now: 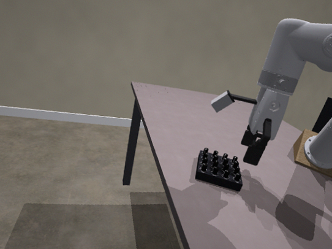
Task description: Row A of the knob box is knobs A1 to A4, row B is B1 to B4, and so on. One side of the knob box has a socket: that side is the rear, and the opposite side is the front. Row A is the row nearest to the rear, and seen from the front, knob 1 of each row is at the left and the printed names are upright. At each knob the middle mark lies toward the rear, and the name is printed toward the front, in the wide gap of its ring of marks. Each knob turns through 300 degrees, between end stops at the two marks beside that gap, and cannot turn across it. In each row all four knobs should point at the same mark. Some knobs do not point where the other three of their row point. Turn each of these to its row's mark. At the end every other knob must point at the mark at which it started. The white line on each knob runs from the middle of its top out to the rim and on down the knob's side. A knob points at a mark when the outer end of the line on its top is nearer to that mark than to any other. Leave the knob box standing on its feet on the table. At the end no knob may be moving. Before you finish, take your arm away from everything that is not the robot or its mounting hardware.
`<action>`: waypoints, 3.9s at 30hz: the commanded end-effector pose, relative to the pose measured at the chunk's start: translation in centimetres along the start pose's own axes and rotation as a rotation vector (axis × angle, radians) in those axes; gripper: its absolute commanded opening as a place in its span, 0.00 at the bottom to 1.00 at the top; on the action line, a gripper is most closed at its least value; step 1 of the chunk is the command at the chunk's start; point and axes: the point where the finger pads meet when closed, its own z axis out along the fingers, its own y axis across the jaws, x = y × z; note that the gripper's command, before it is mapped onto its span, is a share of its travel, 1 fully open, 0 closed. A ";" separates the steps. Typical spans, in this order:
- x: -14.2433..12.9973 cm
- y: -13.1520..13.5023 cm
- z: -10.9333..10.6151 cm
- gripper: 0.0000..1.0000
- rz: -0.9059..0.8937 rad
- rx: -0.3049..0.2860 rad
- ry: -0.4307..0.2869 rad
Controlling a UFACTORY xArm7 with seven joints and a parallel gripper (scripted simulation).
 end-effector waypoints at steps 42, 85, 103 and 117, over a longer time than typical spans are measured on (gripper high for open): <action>2.5 1.2 -0.8 1.00 1.091 -0.011 0.014; 5.6 2.9 -1.6 1.00 2.477 0.000 0.016; 6.8 3.6 -2.0 1.00 3.035 0.005 0.002; 6.9 3.7 -2.1 0.19 3.110 0.005 -0.001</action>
